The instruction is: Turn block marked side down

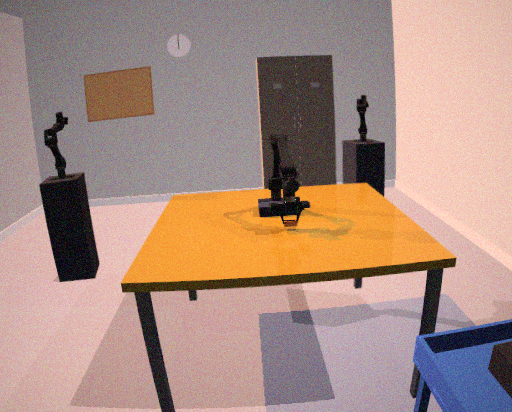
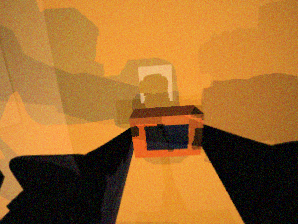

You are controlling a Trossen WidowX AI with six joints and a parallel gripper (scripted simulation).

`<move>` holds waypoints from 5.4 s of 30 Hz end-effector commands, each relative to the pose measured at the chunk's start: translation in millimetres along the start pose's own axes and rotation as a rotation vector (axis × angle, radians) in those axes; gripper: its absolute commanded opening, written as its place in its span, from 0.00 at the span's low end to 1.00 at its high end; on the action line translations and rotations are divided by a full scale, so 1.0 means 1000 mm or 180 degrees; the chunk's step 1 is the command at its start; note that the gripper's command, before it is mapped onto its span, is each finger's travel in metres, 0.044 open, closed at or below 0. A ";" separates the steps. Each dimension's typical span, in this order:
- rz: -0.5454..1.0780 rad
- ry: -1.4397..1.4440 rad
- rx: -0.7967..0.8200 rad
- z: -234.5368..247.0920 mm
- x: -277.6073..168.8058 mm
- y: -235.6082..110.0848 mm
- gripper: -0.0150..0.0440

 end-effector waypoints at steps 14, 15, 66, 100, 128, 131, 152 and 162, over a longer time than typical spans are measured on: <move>-0.0880 0.0010 0.0135 -0.002 -0.010 0.003 0.25; -0.0928 0.0011 0.0144 -0.002 -0.011 0.003 0.25; -0.2859 0.0003 0.0482 -0.004 -0.028 0.049 0.25; -0.3352 0.0019 0.0571 -0.009 -0.043 0.040 0.43; -0.3352 0.0019 0.0571 -0.009 -0.043 0.040 1.00; -0.3352 0.0019 0.0571 -0.009 -0.043 0.040 1.00; -0.2880 0.0006 0.0490 -0.003 -0.026 0.036 1.00; -0.2092 0.0024 0.0375 -0.002 -0.021 -0.021 1.00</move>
Point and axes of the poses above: the point midway between the two fingers, 35 mm back from their tips, its own y axis out along the fingers, its own z axis across the jaws, x = y × z, the point moved 3 cm from there along -y, back along the fingers, and after that the axes turned 10 degrees about y, right-handed, at the moved point
